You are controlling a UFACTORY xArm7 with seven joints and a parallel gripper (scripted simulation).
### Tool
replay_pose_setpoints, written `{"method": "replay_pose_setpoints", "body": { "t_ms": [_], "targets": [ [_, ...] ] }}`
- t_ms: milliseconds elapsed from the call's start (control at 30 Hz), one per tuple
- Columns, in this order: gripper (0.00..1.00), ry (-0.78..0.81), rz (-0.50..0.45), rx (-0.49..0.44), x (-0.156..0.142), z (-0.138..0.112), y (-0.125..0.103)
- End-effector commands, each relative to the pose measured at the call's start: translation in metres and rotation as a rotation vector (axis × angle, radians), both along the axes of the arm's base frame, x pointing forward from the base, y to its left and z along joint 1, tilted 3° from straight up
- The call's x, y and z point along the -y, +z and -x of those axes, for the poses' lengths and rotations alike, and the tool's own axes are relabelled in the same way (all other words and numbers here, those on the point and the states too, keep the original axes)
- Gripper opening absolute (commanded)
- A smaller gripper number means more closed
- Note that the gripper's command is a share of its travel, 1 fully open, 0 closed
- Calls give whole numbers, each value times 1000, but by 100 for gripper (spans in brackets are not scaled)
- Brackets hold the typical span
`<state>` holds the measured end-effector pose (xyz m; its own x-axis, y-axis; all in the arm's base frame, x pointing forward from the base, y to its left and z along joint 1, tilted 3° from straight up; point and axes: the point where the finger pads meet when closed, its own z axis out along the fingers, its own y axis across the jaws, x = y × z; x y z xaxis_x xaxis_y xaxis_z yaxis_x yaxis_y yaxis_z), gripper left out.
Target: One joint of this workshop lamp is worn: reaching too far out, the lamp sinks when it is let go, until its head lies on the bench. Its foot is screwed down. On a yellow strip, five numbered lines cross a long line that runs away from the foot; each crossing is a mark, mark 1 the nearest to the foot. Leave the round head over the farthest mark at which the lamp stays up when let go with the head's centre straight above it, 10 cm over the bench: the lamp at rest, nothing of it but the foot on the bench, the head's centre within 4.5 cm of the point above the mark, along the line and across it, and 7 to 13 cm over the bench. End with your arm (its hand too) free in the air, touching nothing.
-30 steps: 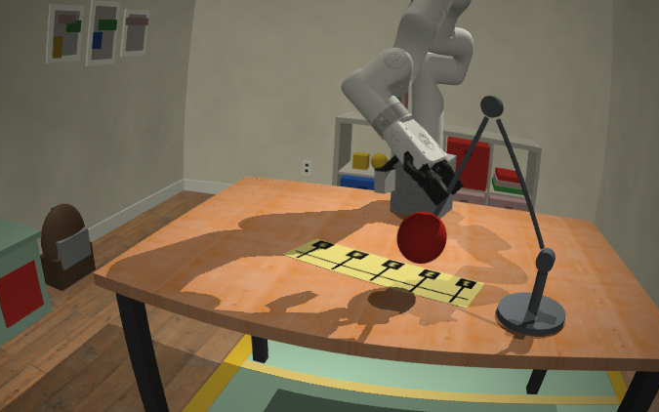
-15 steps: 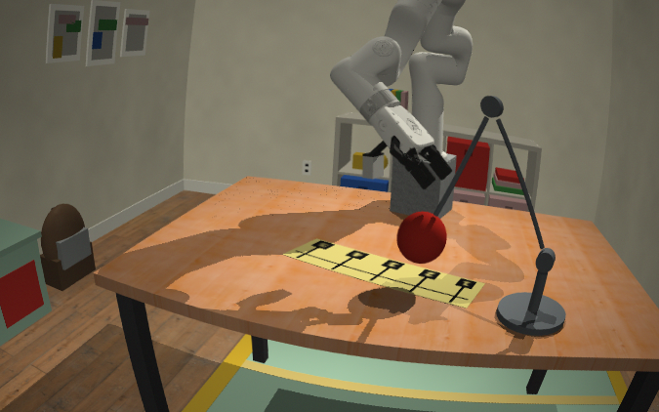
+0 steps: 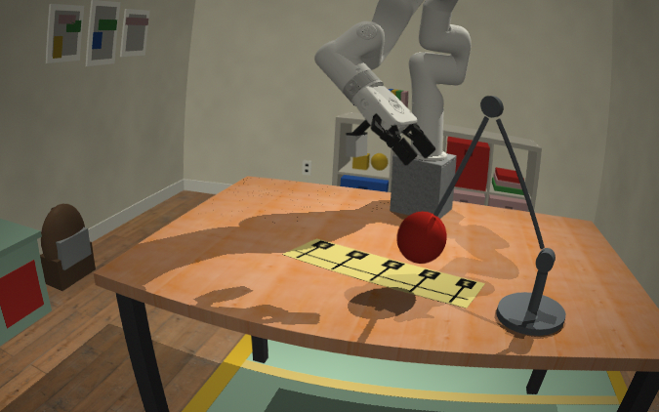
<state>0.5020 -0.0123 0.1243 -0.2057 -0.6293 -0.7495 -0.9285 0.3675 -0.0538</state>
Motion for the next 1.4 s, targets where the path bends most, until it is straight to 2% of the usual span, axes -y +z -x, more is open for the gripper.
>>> {"method": "replay_pose_setpoints", "body": {
  "t_ms": [0, 133, 1367],
  "targets": [
    [100, 0, 1, 4, 12, 5, 14],
    [100, 0, 1, 4, 23, 9, 23],
    [100, -1, 0, 4, 19, 7, 19]
  ]
}}
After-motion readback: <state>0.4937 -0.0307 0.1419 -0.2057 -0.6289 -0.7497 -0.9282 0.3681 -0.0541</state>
